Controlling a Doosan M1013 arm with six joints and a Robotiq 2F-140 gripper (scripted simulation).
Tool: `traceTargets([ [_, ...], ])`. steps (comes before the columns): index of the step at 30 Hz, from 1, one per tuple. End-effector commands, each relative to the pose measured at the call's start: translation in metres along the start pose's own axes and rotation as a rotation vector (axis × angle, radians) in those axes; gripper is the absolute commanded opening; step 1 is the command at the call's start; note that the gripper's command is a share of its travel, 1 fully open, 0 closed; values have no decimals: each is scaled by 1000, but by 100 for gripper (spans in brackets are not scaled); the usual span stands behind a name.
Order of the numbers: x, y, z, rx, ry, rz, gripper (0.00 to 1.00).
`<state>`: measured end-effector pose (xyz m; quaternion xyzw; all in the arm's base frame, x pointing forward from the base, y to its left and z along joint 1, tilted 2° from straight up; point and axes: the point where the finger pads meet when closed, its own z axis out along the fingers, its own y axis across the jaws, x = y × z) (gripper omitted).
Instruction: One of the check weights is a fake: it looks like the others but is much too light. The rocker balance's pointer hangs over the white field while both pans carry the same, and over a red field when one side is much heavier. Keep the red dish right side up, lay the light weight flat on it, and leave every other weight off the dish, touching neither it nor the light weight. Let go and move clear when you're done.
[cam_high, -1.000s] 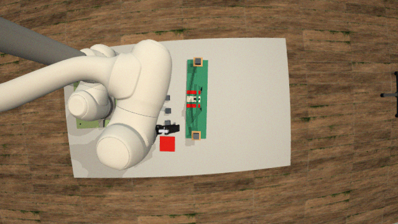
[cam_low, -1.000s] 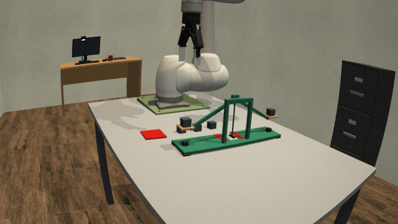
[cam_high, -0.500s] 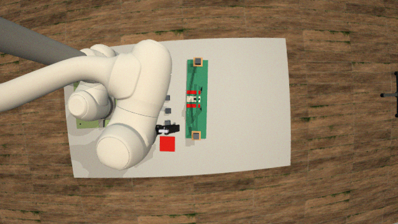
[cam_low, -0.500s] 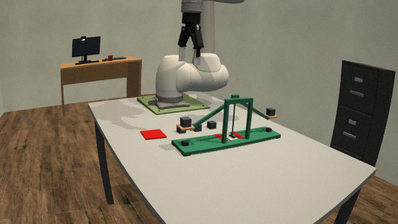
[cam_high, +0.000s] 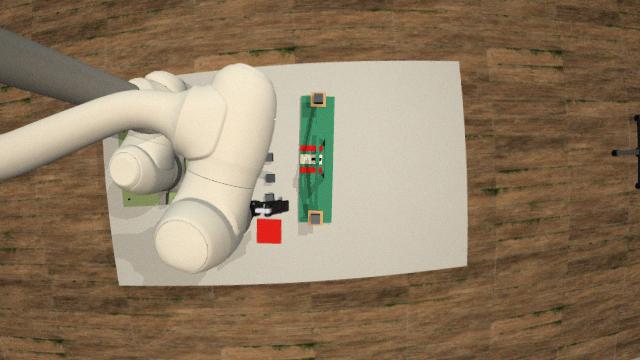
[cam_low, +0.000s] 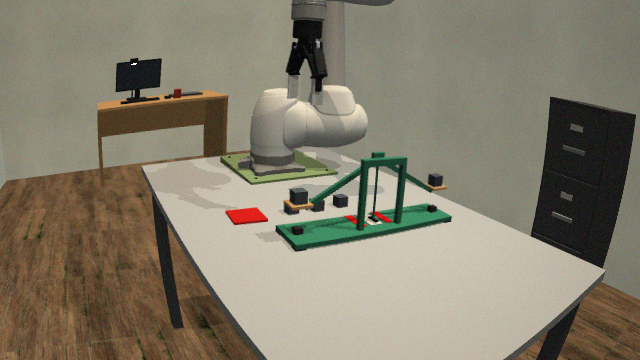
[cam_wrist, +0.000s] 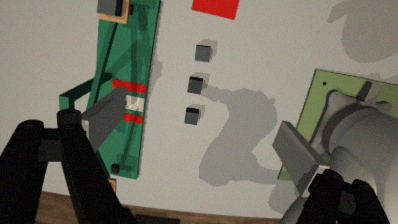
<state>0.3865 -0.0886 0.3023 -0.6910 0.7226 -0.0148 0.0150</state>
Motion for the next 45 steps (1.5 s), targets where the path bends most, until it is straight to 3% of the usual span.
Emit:
traceTargets([
  [1, 0, 0, 0, 0, 0, 0, 100],
  [36, 1, 0, 0, 0, 0, 0, 100],
  [45, 24, 0, 0, 0, 0, 0, 100],
])
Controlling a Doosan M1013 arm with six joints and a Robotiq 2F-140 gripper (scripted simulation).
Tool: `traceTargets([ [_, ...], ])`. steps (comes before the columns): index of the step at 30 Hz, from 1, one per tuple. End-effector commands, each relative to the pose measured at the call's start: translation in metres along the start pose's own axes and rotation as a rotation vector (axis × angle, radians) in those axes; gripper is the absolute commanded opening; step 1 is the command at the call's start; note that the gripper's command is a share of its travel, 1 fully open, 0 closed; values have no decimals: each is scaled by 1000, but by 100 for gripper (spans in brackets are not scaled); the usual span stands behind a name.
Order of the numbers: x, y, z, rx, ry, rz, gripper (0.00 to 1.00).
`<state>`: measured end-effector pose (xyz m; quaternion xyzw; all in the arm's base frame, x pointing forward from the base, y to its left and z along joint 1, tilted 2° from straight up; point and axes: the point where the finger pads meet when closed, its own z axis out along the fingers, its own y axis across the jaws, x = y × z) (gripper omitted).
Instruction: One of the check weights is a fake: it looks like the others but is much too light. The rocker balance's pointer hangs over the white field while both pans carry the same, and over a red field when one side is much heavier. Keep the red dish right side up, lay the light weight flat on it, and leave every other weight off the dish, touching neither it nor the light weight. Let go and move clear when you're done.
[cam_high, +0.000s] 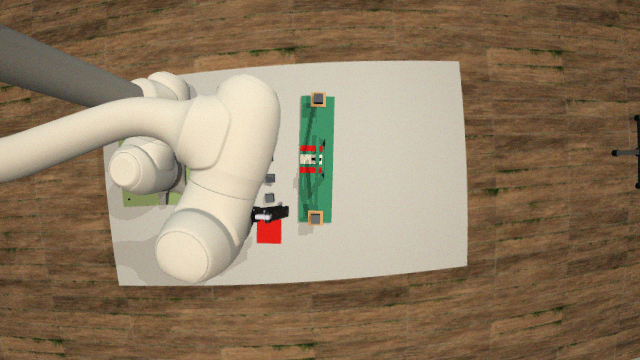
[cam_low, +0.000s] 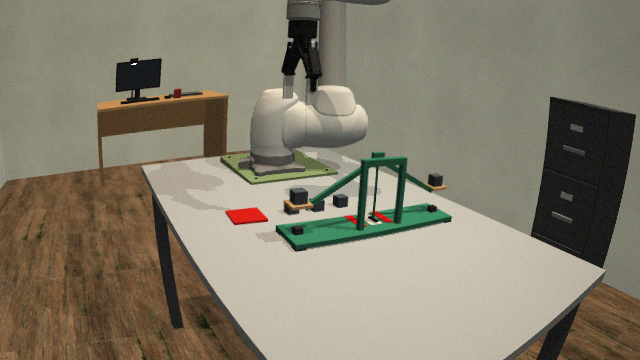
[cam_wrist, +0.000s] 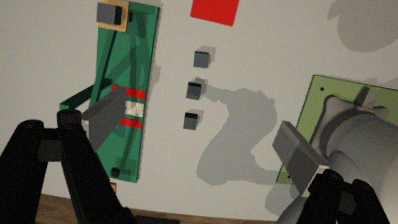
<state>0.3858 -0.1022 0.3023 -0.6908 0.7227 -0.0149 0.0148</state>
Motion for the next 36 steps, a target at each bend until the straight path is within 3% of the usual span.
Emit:
traceTargets([
  [1, 11, 0, 0, 0, -1, 0, 100],
  [13, 59, 0, 0, 0, -1, 0, 100],
  [23, 66, -1, 0, 0, -1, 0, 100],
  [25, 69, -22, 8, 0, -1, 0, 100],
  [27, 72, -71, 30, 0, -1, 0, 100],
  [29, 72, -71, 30, 0, -1, 0, 100],
  [30, 72, -99, 45, 0, -1, 0, 100],
  [32, 72, -100, 45, 0, -1, 0, 100],
  [33, 71, -127, 61, 0, -1, 0, 100],
  [36, 71, -127, 61, 0, -1, 0, 100],
])
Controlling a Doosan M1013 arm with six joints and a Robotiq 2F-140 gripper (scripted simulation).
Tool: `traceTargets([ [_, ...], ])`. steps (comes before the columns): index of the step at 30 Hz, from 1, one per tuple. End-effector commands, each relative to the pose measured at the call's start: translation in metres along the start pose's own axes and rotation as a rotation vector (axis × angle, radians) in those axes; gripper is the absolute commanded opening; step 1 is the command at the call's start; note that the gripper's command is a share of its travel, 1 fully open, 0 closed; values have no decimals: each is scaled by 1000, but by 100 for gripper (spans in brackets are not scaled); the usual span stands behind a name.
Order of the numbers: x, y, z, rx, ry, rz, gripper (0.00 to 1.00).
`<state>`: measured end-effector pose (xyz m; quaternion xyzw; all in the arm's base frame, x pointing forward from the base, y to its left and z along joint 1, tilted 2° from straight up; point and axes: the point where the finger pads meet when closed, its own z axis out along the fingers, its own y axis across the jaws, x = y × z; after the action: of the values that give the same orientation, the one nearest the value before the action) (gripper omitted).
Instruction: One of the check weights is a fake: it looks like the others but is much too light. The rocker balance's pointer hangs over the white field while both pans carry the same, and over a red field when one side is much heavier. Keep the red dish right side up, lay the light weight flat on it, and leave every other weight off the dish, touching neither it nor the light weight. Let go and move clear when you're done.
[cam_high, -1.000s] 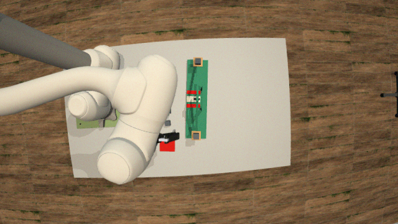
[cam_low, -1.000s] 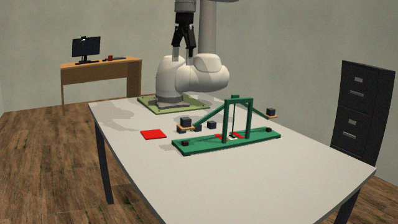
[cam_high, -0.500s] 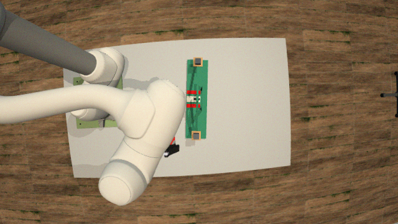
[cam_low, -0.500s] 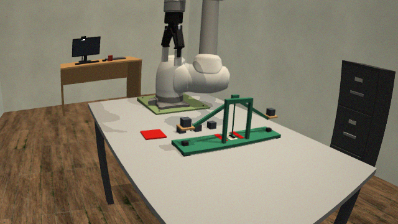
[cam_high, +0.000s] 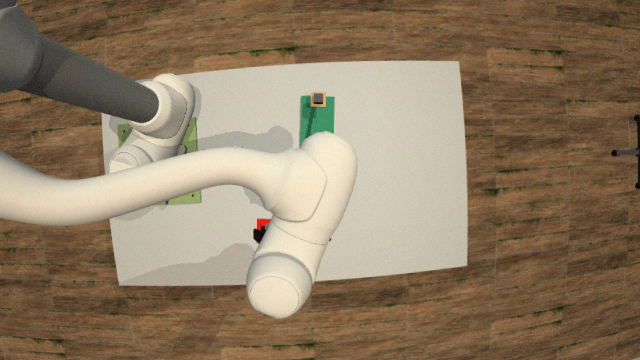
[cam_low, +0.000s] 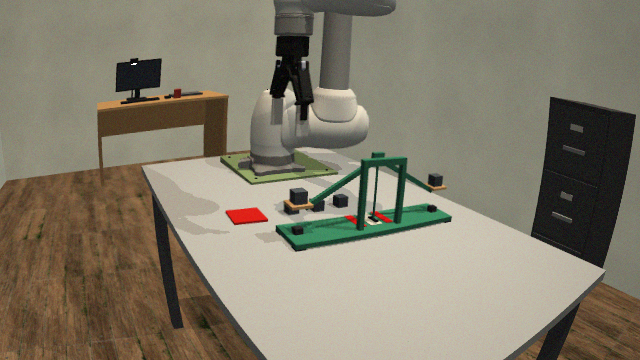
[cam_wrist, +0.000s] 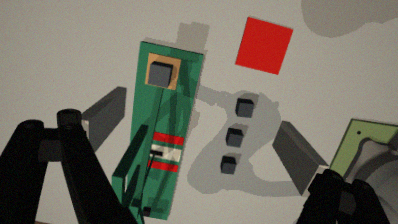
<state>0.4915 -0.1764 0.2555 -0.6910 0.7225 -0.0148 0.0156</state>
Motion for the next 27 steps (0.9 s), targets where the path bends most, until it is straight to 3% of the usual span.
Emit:
traceTargets([
  [1, -1, -42, 24, -1, 1, 0, 100],
  [5, -4, -63, 38, -1, 1, 0, 100],
  [6, -4, -63, 38, -1, 1, 0, 35],
  [27, -4, -63, 38, -1, 1, 0, 35],
])
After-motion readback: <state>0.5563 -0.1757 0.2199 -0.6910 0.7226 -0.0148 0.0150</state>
